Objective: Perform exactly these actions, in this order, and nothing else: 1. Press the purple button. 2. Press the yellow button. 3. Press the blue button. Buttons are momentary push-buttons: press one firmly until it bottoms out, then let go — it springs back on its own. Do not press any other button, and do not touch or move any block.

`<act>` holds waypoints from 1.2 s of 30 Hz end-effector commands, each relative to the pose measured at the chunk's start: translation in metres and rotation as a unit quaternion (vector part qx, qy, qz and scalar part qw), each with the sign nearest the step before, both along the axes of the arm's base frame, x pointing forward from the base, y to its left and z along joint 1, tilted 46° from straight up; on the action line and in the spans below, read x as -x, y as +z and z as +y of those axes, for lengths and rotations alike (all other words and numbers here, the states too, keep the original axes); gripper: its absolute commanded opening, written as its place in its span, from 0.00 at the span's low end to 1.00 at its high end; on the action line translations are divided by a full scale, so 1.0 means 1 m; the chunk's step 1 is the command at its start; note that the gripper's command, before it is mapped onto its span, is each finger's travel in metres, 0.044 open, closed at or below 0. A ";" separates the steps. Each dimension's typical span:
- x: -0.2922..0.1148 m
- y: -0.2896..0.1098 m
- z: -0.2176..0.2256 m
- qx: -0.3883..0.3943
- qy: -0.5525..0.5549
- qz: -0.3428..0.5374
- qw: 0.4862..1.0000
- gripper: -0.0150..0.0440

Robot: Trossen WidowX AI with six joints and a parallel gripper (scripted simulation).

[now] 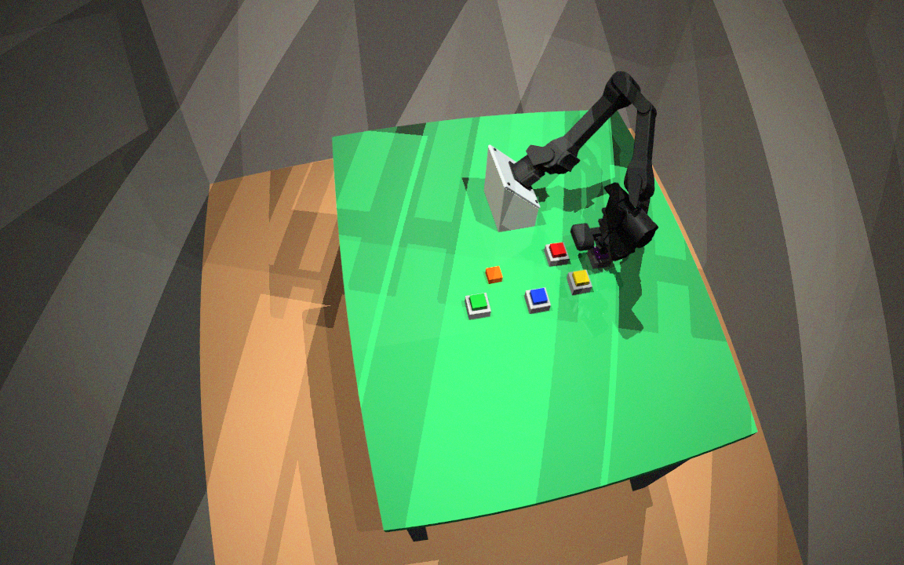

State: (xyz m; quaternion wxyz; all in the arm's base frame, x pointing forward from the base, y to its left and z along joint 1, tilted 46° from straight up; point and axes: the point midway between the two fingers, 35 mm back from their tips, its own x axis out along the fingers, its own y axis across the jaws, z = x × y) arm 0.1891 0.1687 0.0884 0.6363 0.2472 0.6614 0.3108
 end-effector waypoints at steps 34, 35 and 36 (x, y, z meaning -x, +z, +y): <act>-0.066 0.013 -0.112 0.007 -0.001 0.006 1.000 0.29; -0.069 0.009 -0.115 0.007 -0.001 0.006 1.000 0.29; -0.070 0.007 -0.116 0.007 -0.001 0.006 1.000 0.29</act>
